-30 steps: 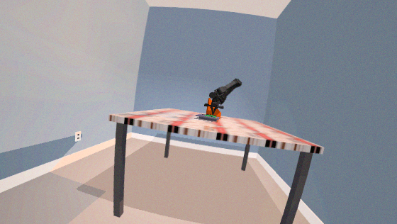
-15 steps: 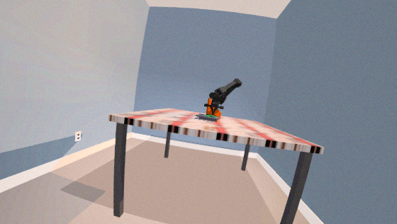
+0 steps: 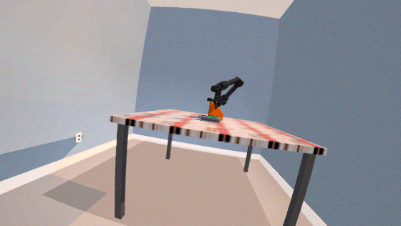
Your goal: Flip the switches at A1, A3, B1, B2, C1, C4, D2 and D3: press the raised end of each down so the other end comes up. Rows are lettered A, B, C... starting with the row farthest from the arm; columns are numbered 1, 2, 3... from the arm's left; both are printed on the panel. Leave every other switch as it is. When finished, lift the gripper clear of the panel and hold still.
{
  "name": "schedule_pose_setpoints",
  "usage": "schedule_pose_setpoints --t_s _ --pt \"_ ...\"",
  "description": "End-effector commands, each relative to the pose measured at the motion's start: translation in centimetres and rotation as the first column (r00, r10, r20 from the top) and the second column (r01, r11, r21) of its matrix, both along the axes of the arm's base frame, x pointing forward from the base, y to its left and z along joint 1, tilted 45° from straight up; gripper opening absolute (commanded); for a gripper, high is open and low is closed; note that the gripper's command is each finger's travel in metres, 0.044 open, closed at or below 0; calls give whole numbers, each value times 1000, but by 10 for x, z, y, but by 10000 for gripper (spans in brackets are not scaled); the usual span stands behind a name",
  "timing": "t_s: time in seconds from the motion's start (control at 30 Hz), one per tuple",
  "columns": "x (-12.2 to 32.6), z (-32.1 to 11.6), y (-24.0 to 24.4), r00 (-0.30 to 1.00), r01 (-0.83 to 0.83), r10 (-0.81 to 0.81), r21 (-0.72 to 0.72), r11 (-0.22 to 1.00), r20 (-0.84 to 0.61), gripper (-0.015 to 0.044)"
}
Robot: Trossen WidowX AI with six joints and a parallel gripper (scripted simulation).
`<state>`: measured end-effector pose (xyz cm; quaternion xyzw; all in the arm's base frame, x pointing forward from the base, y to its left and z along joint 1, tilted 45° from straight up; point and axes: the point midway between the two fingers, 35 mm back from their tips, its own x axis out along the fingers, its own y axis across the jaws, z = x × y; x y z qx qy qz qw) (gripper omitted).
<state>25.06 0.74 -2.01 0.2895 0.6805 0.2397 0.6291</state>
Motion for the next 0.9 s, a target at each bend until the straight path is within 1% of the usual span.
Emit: schedule_pose_setpoints --t_s 0.0,0.17,0.3,0.87 --pt "-17 -9 -12 1000 -6 6 0 1000 -16 0" --pt "-24 -16 -16 1000 -5 5 0 1000 -16 0" --pt "-27 -38 6 1000 11 -11 -1 1000 1 0" --pt "-28 -55 23 1000 12 -12 0 1000 2 0"
